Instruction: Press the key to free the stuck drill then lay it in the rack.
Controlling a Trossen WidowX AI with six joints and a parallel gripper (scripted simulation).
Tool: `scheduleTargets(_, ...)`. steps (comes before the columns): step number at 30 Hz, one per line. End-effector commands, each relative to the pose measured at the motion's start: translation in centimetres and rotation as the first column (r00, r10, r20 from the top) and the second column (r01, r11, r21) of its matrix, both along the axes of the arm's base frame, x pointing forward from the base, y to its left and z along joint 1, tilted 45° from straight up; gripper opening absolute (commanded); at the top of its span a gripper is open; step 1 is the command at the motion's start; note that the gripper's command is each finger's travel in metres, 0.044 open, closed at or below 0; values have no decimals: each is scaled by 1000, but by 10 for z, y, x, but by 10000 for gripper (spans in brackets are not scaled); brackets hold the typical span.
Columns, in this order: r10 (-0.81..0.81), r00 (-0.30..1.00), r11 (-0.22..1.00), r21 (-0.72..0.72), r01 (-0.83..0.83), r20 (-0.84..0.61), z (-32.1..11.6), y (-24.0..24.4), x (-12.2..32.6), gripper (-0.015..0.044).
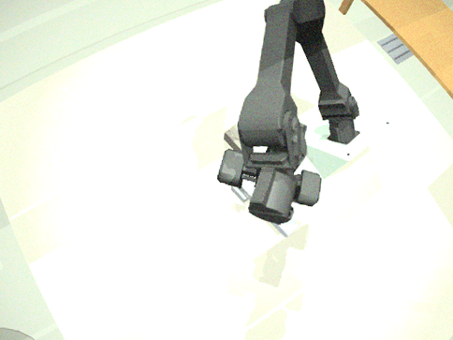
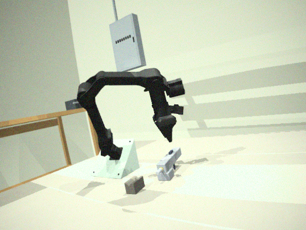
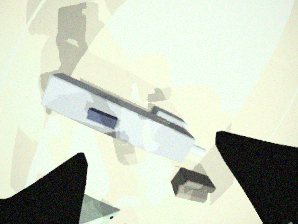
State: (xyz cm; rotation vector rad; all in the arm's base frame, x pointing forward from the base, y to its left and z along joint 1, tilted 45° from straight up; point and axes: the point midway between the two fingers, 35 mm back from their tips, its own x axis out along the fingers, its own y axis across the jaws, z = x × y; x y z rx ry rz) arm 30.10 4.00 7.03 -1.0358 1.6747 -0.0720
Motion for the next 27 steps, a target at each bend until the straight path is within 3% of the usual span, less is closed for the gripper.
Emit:
scheduleTargets(1, 396, 847, 914, 65, -400, -355, 8, -70, -2, 440)
scheduleTargets(16, 576, 556, 775, 182, -605, -599, 19, -132, -14, 440)
scheduleTargets(27, 578, 549, 772, 185, -609, -604, 20, -133, -14, 440)
